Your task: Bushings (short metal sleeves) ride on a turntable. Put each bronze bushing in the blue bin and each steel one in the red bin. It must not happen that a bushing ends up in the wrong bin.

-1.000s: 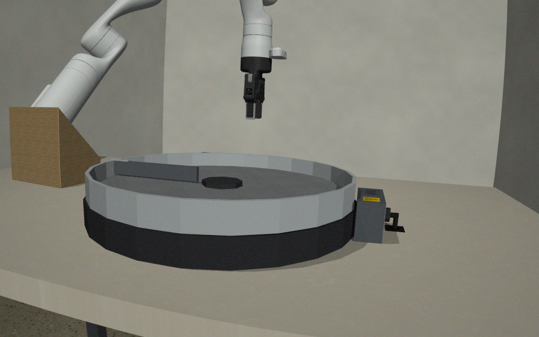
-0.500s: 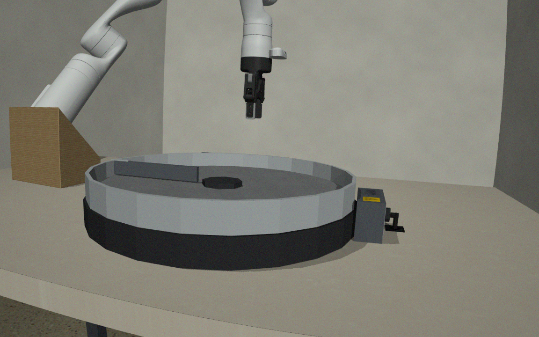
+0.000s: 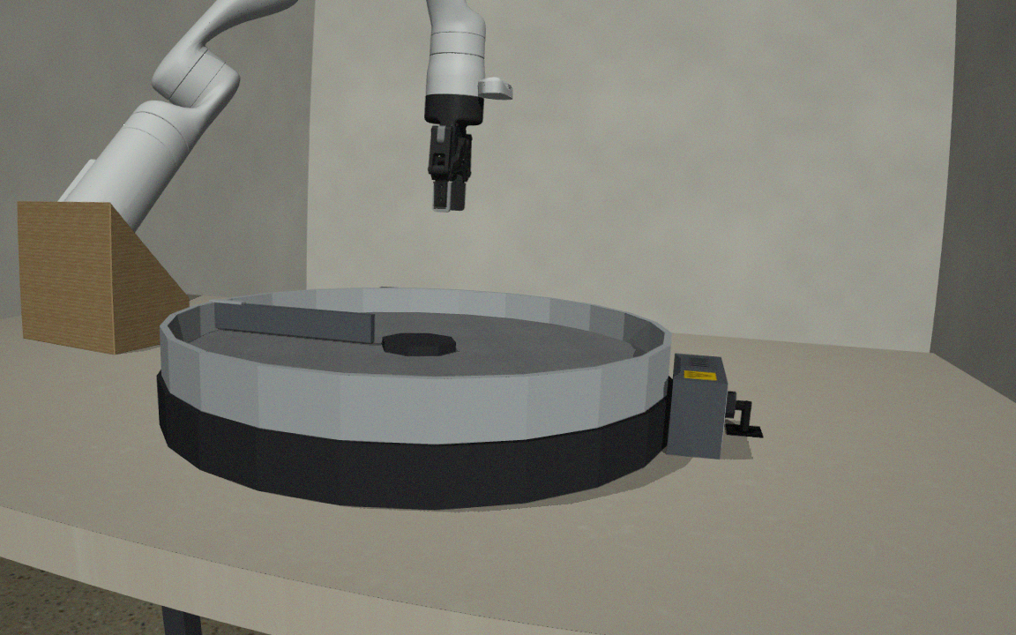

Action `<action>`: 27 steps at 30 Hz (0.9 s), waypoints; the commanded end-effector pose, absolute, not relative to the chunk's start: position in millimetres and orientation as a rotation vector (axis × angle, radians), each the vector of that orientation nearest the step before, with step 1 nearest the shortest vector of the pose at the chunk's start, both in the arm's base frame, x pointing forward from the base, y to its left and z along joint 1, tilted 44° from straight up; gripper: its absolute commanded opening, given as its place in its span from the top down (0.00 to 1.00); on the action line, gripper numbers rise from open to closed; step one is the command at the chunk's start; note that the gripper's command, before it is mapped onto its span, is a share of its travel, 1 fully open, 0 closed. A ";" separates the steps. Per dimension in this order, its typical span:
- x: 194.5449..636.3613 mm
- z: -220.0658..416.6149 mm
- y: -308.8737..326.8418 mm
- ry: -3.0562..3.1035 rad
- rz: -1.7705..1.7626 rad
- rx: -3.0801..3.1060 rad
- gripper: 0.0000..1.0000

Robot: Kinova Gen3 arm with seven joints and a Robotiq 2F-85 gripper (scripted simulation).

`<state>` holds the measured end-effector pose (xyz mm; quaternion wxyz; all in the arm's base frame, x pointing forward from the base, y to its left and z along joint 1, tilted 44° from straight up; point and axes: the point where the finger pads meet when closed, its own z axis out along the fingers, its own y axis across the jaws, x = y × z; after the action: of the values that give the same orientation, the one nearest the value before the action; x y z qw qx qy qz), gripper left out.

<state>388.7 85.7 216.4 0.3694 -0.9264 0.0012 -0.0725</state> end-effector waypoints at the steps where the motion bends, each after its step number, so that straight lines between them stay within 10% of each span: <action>1: 373.2 219.1 72.1 0.023 -0.197 -2.387 0.00; 27: 366.9 219.4 69.8 0.023 -0.196 -2.386 0.00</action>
<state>366.7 70.3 219.3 0.3653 -0.9278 0.0085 -0.0756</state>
